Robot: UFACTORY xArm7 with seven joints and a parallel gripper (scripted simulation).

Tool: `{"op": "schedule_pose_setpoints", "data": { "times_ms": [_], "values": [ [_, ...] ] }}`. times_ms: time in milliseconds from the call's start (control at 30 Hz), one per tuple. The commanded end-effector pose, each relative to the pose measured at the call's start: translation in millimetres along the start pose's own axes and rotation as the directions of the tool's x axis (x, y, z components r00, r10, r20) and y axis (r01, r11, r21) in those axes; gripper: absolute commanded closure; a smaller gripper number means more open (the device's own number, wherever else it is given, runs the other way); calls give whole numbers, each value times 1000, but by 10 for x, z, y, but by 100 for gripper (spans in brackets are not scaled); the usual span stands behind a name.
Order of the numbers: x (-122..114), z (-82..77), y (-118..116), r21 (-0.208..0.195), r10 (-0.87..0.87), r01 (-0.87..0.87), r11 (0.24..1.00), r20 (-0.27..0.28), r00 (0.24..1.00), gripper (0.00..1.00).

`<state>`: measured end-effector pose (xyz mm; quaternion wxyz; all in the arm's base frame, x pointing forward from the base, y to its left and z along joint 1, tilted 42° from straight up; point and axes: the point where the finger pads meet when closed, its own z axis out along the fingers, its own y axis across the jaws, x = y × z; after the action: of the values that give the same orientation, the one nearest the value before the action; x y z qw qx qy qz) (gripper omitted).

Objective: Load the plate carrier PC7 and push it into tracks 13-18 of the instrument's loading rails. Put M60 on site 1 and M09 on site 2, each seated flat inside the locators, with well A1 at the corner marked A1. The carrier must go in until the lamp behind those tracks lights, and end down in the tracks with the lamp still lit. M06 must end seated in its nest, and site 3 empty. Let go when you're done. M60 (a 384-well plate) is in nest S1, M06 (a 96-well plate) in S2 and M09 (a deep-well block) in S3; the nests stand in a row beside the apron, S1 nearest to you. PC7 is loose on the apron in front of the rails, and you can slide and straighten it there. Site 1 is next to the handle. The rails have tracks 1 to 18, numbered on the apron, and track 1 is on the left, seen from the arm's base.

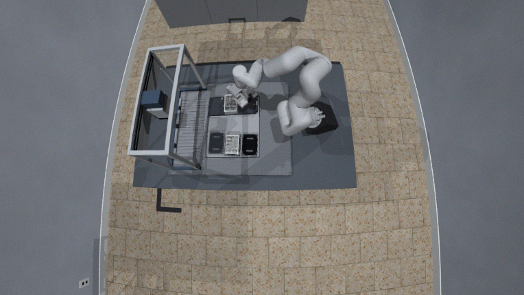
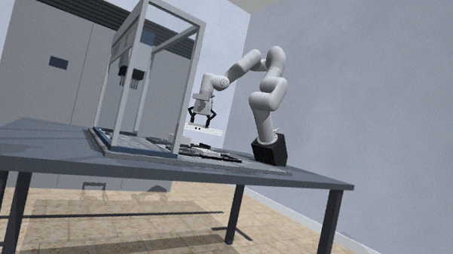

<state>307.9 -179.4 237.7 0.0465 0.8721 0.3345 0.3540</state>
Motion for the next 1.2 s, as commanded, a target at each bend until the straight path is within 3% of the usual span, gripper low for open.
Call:
{"op": "schedule_pose_setpoints", "data": {
  "times_ms": [0, 233, 467, 533, 833, 1167],
  "values": [
    [2, -12, 17, -3, -73, 73, 997, -5, 997, 100],
    [2, -12, 17, -4, -302, 302, 953, -5, 953, 100],
    [2, -12, 16, -5, -514, 514, 858, -4, 858, 100],
    [2, -12, 16, -5, -514, 514, 858, -4, 858, 100],
    [2, -11, 16, -6, -735, 735, 678, -2, 678, 100],
    [2, -12, 16, -5, -735, 735, 678, -2, 678, 100]
  ]
}}
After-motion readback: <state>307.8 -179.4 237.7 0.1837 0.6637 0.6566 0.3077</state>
